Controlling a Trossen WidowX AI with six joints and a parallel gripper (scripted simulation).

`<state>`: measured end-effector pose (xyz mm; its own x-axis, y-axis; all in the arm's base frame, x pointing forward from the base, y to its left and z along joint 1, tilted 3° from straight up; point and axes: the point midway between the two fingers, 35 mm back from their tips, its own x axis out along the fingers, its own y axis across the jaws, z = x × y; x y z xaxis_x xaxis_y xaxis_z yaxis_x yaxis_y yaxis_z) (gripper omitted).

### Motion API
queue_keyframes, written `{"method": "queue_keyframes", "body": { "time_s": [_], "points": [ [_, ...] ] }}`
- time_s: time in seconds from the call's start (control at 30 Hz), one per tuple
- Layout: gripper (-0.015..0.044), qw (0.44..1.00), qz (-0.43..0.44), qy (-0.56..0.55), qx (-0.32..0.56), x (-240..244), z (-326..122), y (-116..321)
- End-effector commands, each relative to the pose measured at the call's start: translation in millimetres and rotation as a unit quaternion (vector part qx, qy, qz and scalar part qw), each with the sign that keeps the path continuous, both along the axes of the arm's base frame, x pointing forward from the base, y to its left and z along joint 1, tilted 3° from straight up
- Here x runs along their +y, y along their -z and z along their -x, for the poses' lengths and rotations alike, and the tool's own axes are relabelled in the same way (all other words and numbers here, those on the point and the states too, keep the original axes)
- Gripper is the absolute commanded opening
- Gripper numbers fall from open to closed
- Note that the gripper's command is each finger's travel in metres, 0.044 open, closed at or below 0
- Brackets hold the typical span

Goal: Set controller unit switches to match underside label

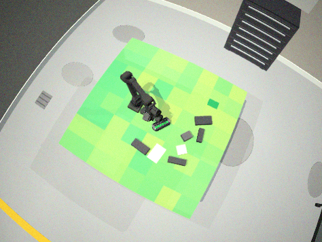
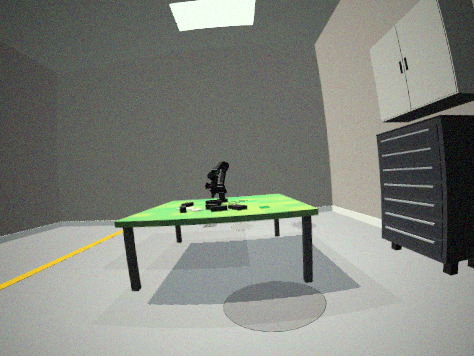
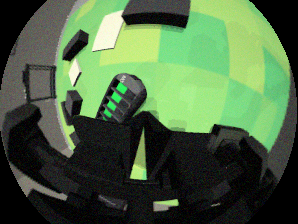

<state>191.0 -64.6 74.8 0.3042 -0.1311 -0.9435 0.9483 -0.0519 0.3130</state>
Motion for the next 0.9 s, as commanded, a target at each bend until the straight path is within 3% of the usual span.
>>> {"method": "queue_keyframes", "body": {
  "time_s": [0.0,0.2,0.4,0.63,0.87],
  "points": [
    [0.0,0.992,0.04,-0.12,0.017,-0.4,-0.1,-0.9],
    [0.0,0.942,0.103,-0.317,0.045,-0.5,-0.2,-1.1],
    [0.0,0.849,0.161,-0.499,0.07,-0.5,-0.4,-1.3],
    [0.0,0.691,0.22,-0.682,0.096,-0.6,-0.6,-1.6],
    [0.0,0.49,0.264,-0.823,0.115,-0.7,-0.7,-1.8]
  ]
}}
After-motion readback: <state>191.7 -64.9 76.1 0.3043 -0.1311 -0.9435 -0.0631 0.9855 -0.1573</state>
